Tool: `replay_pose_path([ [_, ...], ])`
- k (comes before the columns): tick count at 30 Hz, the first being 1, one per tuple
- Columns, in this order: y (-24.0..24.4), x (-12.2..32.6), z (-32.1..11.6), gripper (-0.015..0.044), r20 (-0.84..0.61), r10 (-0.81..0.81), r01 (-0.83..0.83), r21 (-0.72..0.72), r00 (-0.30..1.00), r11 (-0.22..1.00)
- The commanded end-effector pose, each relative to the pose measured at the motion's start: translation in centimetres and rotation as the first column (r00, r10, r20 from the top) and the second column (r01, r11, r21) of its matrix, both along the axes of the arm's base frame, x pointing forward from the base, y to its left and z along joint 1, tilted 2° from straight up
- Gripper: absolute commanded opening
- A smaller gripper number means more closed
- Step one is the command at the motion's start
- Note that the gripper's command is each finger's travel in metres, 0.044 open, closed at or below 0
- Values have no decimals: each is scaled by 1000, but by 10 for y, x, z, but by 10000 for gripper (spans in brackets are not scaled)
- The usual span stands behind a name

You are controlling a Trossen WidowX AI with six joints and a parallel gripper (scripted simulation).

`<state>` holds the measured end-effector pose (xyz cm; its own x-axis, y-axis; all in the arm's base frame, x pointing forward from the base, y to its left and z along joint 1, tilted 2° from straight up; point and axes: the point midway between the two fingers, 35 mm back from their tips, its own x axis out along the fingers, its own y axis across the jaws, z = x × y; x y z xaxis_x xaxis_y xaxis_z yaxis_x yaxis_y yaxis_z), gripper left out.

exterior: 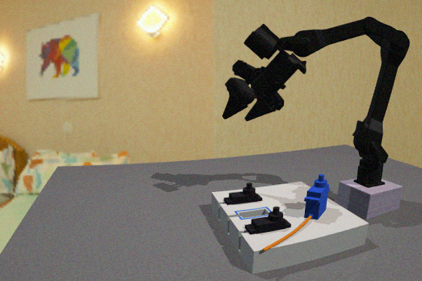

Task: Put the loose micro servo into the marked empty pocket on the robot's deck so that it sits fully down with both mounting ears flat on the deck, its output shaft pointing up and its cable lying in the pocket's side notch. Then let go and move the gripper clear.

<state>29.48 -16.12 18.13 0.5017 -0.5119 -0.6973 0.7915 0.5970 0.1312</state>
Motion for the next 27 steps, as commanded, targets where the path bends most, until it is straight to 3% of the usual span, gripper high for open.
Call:
replay_pose_path([
  [1,18,7,-8,440,-76,108,-107,5,991,994],
  [13,80,13,-31,440,-288,435,-436,66,853,898],
  [27,150,-1,-52,440,-458,725,-733,203,514,649],
])
